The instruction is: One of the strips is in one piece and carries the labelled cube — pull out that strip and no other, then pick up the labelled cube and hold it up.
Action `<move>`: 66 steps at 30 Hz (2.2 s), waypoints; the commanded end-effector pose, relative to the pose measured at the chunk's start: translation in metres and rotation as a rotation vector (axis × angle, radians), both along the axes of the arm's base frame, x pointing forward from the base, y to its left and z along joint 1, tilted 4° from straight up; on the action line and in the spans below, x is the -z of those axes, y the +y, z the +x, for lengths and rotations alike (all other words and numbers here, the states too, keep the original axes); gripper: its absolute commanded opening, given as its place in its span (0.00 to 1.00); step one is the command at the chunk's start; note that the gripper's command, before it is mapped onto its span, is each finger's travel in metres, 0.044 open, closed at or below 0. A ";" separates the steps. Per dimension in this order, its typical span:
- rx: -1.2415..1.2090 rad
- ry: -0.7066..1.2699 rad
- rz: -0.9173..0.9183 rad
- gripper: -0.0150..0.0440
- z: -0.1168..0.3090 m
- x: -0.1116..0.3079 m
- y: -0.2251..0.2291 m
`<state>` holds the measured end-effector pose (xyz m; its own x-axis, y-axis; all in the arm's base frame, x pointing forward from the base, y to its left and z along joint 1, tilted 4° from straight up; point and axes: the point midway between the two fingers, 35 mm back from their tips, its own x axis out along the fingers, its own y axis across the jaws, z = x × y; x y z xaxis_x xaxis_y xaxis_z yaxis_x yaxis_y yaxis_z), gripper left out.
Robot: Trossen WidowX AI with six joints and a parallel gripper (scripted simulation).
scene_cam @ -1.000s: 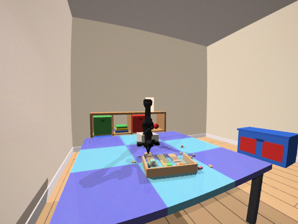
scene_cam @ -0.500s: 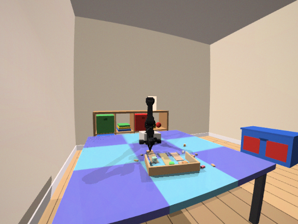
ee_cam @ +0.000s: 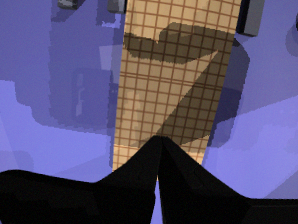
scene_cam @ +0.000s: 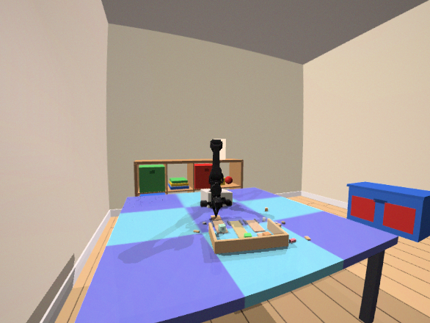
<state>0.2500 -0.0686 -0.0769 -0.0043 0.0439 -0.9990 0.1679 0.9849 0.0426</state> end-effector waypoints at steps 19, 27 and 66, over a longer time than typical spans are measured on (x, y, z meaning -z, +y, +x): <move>-0.005 0.032 0.002 0.25 -0.042 0.003 0.007; -0.005 0.033 0.002 0.25 -0.053 0.003 0.009; -0.005 0.034 0.002 0.25 -0.058 0.003 0.010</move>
<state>0.2016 -0.0607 -0.0766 -0.0099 0.0441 -0.9990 0.1682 0.9849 0.0418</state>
